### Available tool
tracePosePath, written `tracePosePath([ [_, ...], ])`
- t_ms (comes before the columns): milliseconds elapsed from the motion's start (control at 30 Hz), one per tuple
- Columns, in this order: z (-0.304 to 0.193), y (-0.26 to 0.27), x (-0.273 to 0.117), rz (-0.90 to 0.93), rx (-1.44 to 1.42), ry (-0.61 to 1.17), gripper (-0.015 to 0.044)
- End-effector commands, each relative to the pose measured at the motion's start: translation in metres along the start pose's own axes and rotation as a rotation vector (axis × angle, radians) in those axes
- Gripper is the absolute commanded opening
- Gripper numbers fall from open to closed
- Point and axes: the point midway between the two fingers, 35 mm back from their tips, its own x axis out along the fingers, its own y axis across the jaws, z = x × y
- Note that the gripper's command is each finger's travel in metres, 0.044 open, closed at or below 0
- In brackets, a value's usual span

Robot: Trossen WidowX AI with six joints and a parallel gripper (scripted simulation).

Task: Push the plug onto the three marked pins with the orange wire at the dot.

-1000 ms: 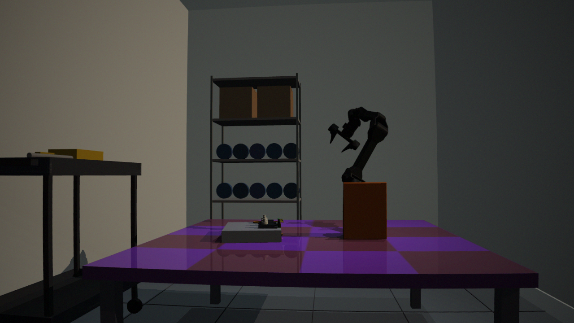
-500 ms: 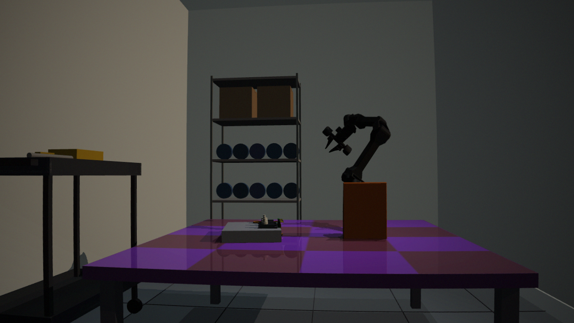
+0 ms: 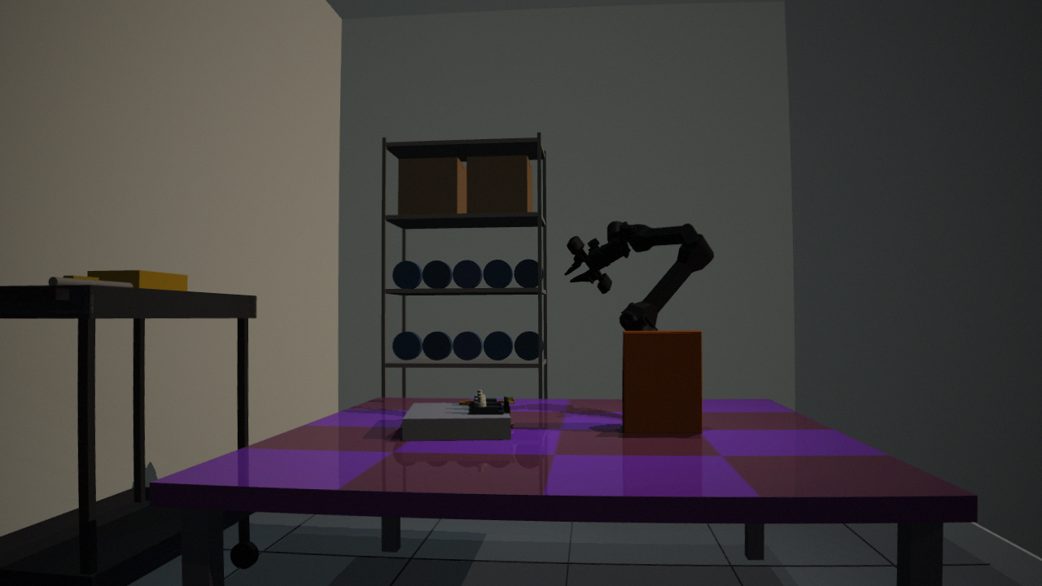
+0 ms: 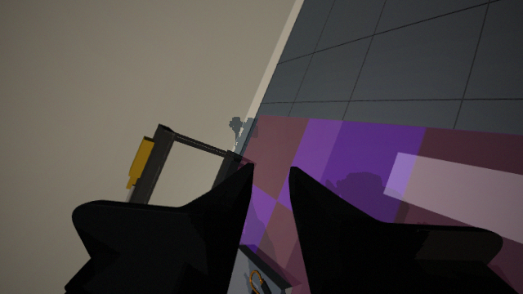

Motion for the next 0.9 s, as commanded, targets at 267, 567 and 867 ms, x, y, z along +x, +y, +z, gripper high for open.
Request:
tracePosePath([
  [267, -0.049, 0.039, 0.037, 0.192, -0.069, 0.052, 0.0115],
  [567, -0.086, 0.071, 0.049, 0.33, -0.118, 0.065, 0.0115],
  [867, -0.126, 0.104, 0.05, 0.471, -0.165, 0.071, 0.0115],
])
